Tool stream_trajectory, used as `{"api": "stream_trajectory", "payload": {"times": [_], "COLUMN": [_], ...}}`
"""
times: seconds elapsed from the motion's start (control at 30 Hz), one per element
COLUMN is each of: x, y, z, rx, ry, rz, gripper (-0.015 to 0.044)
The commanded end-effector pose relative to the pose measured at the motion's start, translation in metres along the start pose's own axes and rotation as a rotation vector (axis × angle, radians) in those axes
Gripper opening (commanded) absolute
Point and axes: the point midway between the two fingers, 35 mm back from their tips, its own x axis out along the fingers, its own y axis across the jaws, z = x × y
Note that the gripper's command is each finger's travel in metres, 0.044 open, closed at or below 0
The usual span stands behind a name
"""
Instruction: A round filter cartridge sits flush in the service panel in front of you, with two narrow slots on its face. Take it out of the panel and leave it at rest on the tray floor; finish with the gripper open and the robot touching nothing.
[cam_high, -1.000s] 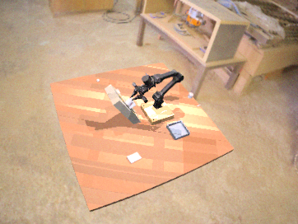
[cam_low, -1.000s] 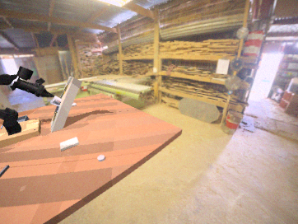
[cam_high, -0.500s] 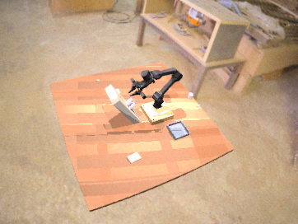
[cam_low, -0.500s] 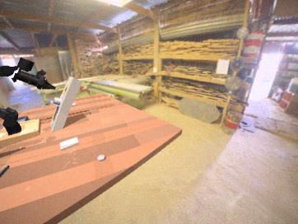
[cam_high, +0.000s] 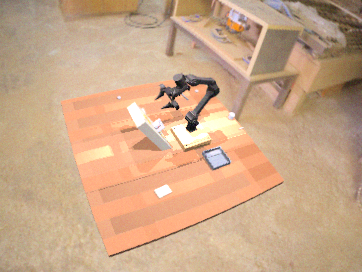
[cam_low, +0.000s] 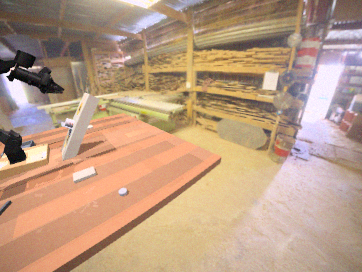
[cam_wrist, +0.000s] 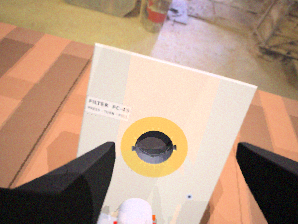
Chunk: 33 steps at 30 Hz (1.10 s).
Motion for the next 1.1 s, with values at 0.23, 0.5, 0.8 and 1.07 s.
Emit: {"api": "stream_trajectory", "payload": {"times": [0.23, 0.5, 0.8, 1.07], "x": [0.036, 0.040, 0.054, 0.065], "y": [0.027, 0.028, 0.029, 0.030], "z": [-0.114, -0.118, -0.123, -0.129], "rx": [0.250, 0.256, 0.256, 0.256], "ry": [0.452, 0.461, 0.461, 0.460], "rz": [0.051, 0.051, 0.051, 0.051], "gripper": [0.0305, 0.0305, 0.0305, 0.0305]}}
